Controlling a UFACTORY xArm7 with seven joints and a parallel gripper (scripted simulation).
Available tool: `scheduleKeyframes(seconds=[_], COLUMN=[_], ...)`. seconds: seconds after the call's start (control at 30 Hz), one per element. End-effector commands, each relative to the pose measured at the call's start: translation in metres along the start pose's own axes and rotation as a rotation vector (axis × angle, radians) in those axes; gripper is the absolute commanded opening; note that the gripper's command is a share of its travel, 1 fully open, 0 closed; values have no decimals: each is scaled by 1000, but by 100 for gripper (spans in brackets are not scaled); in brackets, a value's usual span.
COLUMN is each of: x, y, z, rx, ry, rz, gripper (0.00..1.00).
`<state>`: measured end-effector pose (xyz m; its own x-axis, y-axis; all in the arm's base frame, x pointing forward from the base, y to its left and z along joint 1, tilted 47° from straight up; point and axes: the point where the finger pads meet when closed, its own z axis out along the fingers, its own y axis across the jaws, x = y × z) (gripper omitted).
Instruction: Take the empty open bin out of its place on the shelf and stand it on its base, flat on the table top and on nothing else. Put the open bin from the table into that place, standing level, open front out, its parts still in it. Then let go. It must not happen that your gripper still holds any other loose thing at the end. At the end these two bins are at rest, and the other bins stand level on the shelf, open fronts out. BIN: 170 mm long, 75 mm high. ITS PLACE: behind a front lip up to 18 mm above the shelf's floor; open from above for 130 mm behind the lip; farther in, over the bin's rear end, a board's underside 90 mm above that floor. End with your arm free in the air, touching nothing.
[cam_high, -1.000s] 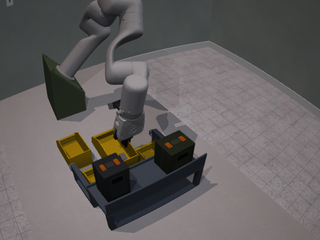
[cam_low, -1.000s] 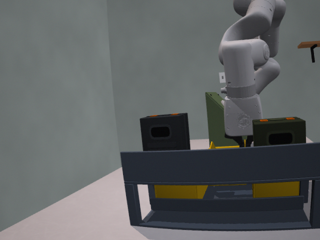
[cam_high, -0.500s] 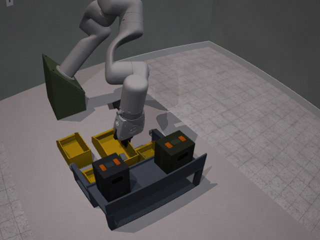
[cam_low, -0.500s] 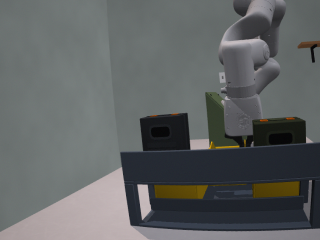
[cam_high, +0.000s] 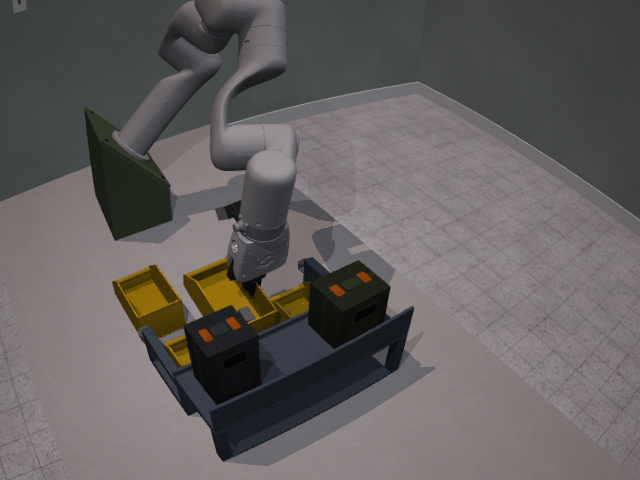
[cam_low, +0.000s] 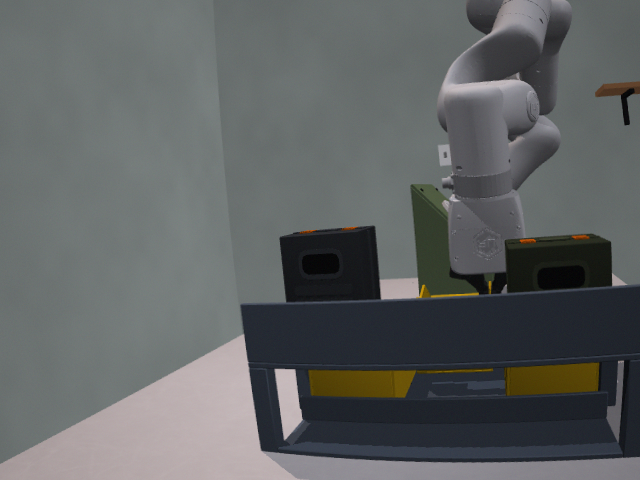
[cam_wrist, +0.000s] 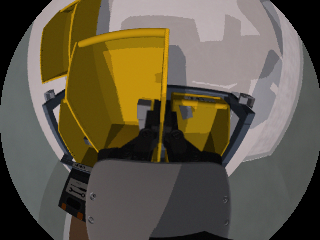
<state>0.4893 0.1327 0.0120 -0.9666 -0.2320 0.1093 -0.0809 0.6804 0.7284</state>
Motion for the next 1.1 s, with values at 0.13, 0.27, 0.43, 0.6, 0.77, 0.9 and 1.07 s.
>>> scheduleKeyframes(seconds=[0.13, 0.27, 0.43, 0.6, 0.77, 0.9, 1.07], x=[-2, -3, -4, -4, -4, -4, -4], y=[-1, -1, -1, -1, -1, -1, -1], z=[3, 5, 8, 10, 11, 11, 11], rx=[2, 2, 2, 2, 2, 3, 3], ry=[-5, -6, -7, -7, -7, -7, -7], rz=[1, 1, 1, 1, 1, 1, 1], gripper=[0, 0, 0, 0, 0, 0, 0])
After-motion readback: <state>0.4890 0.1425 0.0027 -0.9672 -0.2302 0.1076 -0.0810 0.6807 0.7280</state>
